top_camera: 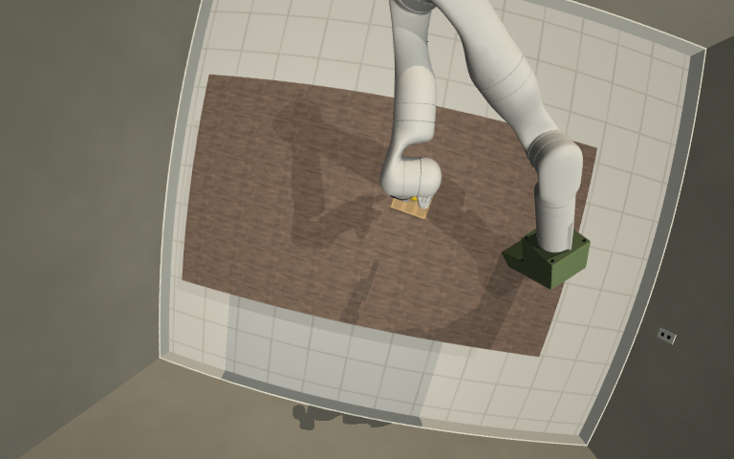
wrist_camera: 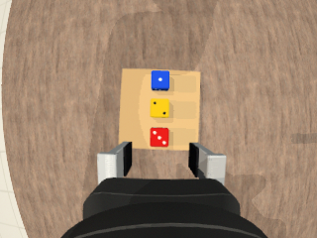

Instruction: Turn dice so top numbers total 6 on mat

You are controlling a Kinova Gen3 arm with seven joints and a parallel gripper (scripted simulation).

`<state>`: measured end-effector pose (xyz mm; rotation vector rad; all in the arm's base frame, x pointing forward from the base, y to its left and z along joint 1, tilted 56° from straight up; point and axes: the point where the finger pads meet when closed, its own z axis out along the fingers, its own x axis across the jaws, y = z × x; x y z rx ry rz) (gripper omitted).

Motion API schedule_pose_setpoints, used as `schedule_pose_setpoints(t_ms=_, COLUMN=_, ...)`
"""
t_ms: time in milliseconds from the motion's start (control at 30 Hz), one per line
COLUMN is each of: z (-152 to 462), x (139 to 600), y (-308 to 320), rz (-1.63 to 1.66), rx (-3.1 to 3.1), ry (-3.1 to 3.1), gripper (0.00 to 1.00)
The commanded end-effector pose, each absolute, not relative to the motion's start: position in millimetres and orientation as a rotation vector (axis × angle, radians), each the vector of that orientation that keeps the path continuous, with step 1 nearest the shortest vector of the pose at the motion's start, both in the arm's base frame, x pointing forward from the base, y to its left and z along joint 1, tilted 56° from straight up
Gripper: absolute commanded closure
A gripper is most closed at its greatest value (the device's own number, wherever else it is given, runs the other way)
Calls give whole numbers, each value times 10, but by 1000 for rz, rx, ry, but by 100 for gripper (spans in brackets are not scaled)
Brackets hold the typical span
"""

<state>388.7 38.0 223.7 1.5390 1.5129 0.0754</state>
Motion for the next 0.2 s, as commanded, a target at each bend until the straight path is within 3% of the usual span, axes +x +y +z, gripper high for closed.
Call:
schedule_pose_setpoints(t_ms=0, z=2240, x=3887, y=386, rz=77, rx=1538, ry=1513, gripper=0)
schedule_pose_setpoints(t_ms=167, z=2240, x=3887, y=386, rz=77, rx=1538, ry=1513, gripper=0)
